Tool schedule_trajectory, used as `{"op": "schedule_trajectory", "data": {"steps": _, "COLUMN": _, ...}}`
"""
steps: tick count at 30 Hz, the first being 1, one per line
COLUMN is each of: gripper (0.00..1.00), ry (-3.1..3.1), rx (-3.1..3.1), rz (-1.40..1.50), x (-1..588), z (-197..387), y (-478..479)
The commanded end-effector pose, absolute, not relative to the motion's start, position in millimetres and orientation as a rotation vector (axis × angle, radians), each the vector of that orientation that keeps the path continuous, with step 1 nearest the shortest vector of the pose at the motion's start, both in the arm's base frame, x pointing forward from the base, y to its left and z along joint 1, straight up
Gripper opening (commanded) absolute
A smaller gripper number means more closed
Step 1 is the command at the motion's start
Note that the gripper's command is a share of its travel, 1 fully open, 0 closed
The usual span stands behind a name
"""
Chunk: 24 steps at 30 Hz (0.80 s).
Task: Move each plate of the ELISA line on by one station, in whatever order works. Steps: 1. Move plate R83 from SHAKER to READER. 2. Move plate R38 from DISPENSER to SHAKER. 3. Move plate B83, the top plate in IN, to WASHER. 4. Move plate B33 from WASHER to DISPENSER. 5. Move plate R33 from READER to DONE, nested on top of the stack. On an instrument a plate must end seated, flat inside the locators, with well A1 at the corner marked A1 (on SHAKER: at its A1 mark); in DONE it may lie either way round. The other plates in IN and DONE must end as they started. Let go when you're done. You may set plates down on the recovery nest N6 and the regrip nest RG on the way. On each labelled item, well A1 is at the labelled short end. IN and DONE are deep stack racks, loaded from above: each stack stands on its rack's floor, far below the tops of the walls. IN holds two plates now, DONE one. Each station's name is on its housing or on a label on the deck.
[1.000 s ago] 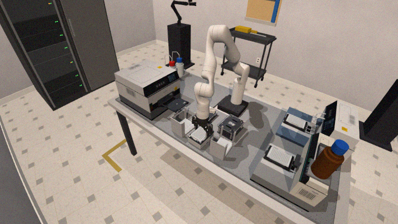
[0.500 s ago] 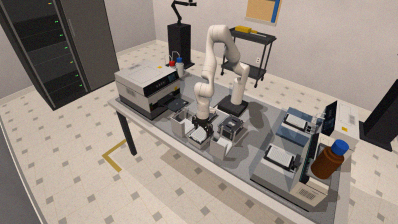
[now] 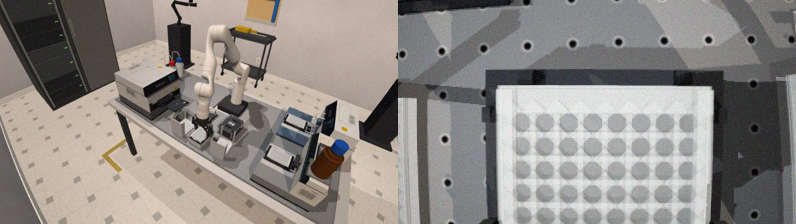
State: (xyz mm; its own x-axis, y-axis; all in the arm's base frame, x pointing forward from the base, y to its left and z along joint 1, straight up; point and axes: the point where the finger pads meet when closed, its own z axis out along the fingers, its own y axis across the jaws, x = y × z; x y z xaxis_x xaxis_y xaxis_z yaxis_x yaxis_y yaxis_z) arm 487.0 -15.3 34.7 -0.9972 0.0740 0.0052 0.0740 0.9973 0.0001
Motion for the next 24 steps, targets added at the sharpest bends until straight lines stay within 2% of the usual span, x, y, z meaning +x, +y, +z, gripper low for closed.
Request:
{"op": "schedule_trajectory", "data": {"steps": 1, "gripper": 0.94, "ry": -3.135, "rx": -0.117, "rz": 0.000, "x": 486.9, "z": 34.4, "y": -15.1}}
{"op": "schedule_trajectory", "data": {"steps": 24, "gripper": 0.94, "ry": -3.131, "rx": -0.118, "rz": -0.002, "x": 485.9, "z": 40.5, "y": -14.3}}
